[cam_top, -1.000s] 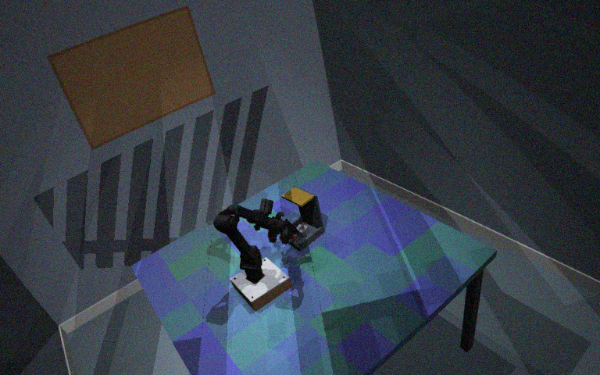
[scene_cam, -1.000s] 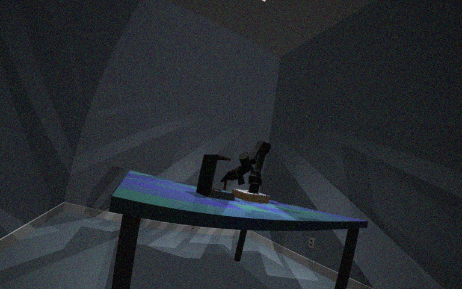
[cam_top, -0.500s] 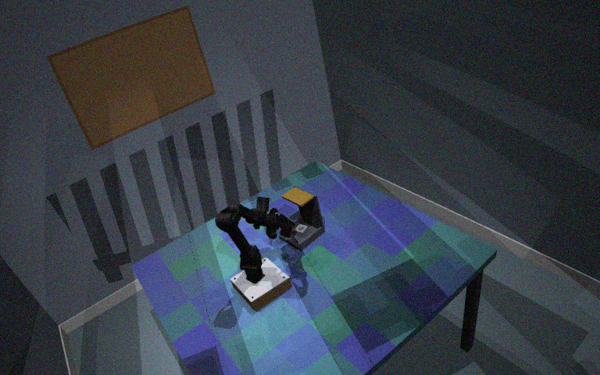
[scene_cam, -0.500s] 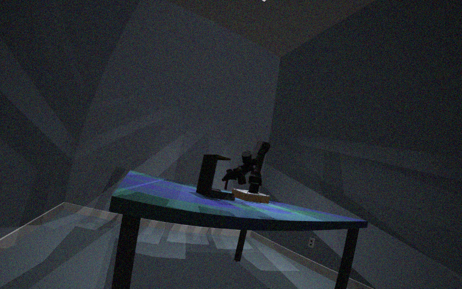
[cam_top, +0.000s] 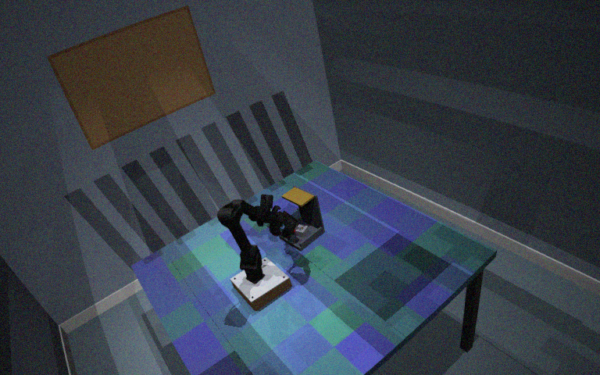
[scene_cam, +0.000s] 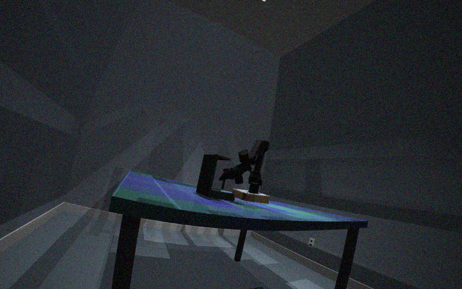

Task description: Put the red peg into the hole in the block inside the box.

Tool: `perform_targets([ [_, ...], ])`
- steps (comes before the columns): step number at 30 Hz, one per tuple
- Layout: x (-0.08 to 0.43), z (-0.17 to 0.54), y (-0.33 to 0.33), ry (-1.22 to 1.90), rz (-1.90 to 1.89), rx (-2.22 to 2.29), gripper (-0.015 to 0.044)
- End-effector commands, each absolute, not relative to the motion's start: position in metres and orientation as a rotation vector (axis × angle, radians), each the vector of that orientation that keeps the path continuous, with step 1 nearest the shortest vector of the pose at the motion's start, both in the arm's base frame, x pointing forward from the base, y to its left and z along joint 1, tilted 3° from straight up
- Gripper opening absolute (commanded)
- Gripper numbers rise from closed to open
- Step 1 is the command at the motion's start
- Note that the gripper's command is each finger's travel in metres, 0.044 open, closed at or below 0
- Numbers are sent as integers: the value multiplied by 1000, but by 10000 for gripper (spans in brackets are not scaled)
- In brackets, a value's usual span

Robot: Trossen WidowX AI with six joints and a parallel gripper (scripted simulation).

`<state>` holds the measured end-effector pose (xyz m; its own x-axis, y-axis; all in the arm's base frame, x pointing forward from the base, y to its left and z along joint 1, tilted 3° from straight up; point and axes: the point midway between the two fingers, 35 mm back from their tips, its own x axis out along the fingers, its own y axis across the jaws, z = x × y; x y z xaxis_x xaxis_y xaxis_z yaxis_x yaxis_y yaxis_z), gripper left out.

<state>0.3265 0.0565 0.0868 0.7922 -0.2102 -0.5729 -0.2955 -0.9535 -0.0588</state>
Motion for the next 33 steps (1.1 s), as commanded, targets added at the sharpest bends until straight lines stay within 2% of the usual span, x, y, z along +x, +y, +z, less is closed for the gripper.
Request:
perform_targets([
  [1, 337, 87, 56, 398, 881, -2837, 0],
  [33, 351, 88, 51, 398, 879, -2838, 0],
])
